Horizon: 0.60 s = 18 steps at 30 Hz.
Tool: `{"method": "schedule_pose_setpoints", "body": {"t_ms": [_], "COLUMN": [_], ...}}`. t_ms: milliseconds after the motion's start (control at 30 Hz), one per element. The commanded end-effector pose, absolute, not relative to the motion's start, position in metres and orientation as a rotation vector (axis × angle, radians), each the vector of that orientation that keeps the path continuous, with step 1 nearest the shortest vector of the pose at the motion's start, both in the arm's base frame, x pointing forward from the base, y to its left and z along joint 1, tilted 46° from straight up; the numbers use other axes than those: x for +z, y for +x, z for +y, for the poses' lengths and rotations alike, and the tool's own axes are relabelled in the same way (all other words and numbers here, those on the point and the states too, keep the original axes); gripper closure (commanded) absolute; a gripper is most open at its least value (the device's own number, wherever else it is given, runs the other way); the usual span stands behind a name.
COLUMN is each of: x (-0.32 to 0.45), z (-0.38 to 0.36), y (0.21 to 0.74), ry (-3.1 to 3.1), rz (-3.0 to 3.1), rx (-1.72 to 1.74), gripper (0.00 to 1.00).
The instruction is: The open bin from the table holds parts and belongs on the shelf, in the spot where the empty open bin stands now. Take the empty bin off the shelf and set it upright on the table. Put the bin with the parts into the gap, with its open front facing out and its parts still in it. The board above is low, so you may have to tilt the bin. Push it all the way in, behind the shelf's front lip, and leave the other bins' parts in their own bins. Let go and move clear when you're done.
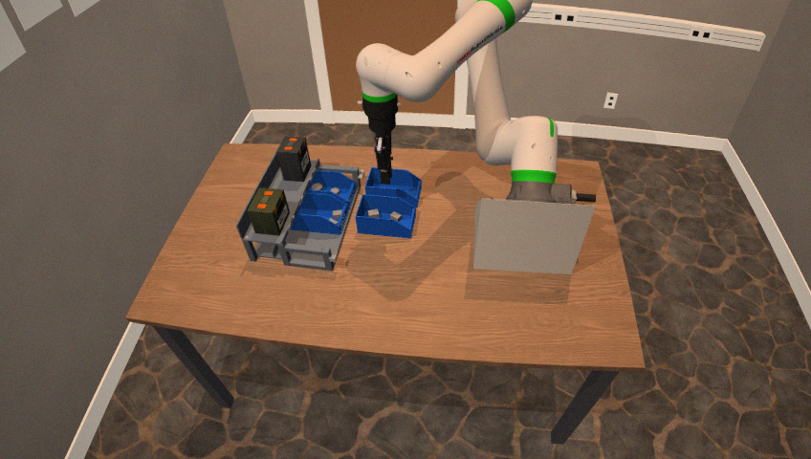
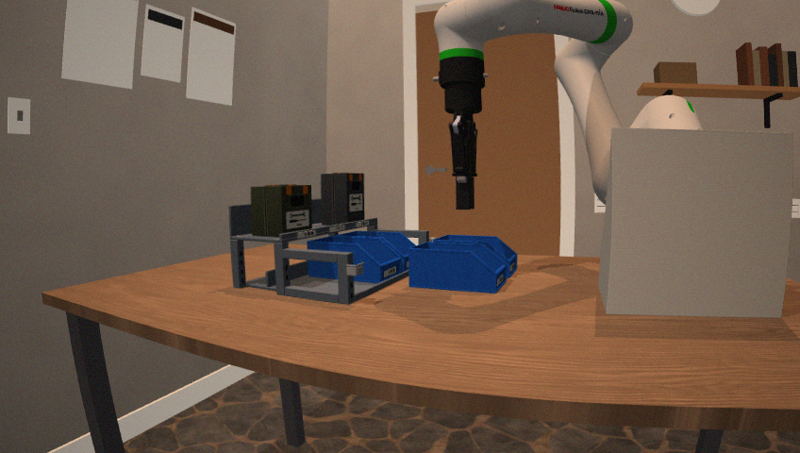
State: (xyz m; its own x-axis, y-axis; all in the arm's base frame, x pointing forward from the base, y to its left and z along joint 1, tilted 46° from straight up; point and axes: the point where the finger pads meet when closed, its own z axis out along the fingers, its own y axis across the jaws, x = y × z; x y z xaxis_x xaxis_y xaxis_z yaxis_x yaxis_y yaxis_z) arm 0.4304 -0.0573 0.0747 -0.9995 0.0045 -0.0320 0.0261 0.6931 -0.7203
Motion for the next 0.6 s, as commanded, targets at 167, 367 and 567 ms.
{"method": "schedule_pose_setpoints", "body": {"t_ms": [167,367,567], "x": [0.068,0.059,0.053], "z": [-0.064,-0.073,-0.079], "y": [0.432,0.432,0.433], "ry": [0.025,0.025,0.025], "rz": [2.864,2.864,2.864], "rx": [-1.219,-1.219,-1.219], "gripper": [0.76,0.76,0.76]}}
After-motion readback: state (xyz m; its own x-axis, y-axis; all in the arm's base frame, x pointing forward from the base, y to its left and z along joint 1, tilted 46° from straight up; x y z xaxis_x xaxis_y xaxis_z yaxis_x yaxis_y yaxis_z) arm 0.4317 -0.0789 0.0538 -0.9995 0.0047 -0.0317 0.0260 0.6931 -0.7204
